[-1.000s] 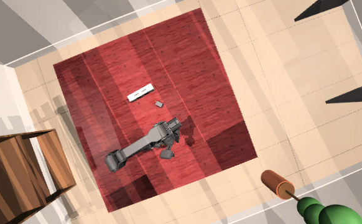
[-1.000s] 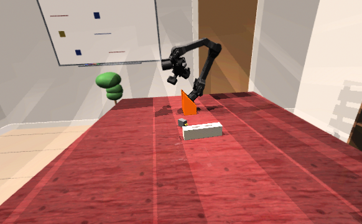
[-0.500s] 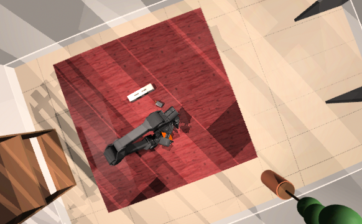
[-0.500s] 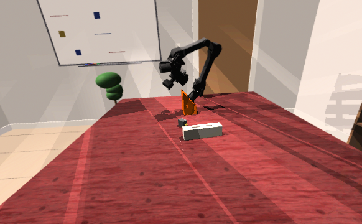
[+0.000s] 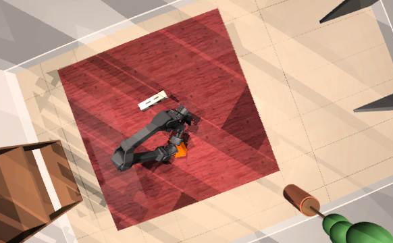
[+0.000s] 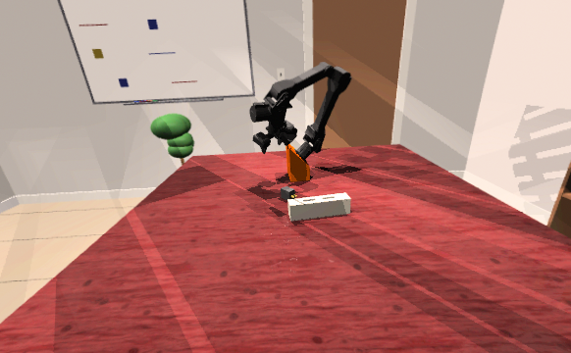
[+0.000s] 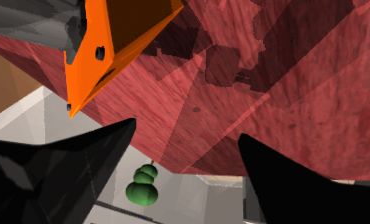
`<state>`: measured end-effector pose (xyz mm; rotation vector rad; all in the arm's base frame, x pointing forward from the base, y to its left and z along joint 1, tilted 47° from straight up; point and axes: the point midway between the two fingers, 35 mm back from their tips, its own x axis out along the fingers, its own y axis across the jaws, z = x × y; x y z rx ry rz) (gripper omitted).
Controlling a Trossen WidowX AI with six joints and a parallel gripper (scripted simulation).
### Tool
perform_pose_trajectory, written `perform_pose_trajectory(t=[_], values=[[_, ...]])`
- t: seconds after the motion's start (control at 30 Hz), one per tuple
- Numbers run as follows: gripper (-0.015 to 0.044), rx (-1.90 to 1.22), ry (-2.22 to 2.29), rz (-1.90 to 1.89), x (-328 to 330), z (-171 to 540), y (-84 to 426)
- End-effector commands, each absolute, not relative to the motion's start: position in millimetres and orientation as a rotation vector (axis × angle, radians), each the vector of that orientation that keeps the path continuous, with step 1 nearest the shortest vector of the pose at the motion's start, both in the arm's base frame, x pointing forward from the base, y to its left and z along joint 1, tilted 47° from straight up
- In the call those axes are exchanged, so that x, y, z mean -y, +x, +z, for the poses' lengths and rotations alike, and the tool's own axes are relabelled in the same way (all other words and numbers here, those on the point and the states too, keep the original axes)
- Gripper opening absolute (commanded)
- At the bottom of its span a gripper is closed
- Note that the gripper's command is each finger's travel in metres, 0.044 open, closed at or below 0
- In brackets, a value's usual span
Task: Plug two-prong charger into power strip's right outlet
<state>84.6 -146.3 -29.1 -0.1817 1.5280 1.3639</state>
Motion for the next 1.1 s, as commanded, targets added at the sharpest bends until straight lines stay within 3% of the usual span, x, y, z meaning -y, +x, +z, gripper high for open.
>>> perform_pose_trajectory(t=[0.0,0.73,1.07], values=[[0.044,-1.5,-0.164,1.303,138.1,-37.5,106.9],[0.044,-1.289,0.017,1.108,72.8,-57.8,210.9],[0.044,-1.242,0.071,1.093,53.7,-56.6,229.2]])
